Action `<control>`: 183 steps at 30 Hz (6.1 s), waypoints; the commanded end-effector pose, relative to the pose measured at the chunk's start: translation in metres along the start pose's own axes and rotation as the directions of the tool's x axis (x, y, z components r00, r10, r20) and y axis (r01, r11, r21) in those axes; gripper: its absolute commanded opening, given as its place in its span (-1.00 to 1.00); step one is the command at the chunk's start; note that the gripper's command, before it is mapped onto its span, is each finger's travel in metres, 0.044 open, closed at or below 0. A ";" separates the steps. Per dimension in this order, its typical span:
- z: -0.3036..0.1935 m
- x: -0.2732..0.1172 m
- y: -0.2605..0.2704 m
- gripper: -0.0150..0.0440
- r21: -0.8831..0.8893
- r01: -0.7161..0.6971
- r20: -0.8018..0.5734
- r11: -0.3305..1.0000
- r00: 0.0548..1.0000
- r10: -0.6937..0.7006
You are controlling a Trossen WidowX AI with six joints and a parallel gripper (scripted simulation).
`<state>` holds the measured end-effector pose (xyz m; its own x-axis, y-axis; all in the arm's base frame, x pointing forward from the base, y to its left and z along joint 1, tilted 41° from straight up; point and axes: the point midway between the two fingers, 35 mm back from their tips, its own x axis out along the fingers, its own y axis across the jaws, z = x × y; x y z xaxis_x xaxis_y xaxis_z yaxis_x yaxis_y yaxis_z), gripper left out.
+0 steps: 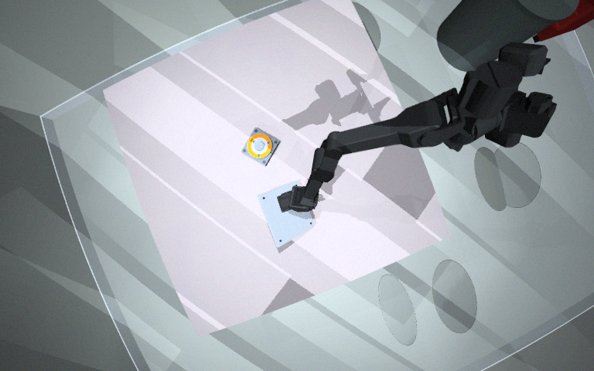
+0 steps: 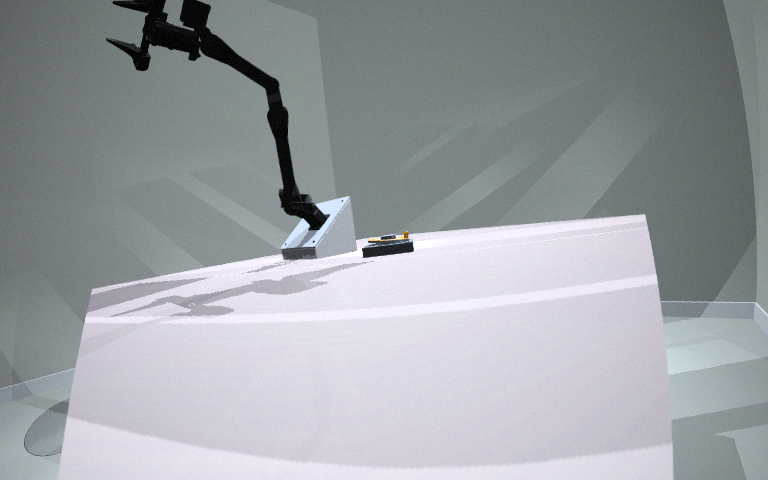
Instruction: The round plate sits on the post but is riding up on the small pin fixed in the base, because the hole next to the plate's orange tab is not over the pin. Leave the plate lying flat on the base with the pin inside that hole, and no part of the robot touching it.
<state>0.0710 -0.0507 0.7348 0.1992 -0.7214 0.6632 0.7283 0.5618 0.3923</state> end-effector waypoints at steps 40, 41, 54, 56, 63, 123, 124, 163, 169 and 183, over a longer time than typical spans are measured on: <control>-0.484 -0.012 -0.081 -0.49 0.145 0.442 -0.957 0.885 0.290 0.012; -0.487 -0.015 -0.079 -0.49 0.138 0.439 -0.960 0.888 0.281 0.011; -0.612 -0.227 -0.010 -0.49 -0.172 -0.011 -0.966 0.985 -0.193 -0.171; -0.620 -0.265 -0.005 -0.49 -0.196 -0.125 -0.945 0.973 -0.239 -0.221; -0.623 -0.388 -0.003 -0.49 -0.208 -0.526 -0.864 0.824 -0.296 -0.407; -0.620 -0.526 -0.080 -0.49 -0.071 -0.989 -0.790 0.130 -0.024 -0.613; -0.620 -0.525 -0.080 -0.49 -0.071 -0.989 -0.790 0.130 -0.024 -0.613; -0.619 -0.500 -0.083 -0.49 -0.072 -0.989 -0.789 0.128 -0.022 -0.613; -0.618 -0.495 -0.084 -0.49 -0.072 -0.989 -0.789 0.128 -0.022 -0.614; -0.613 -0.484 -0.091 -0.49 -0.072 -0.989 -0.789 0.127 -0.021 -0.614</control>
<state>0.3141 0.0063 -0.0127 0.0798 -0.6417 -0.7628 -0.0565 0.7611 -0.6462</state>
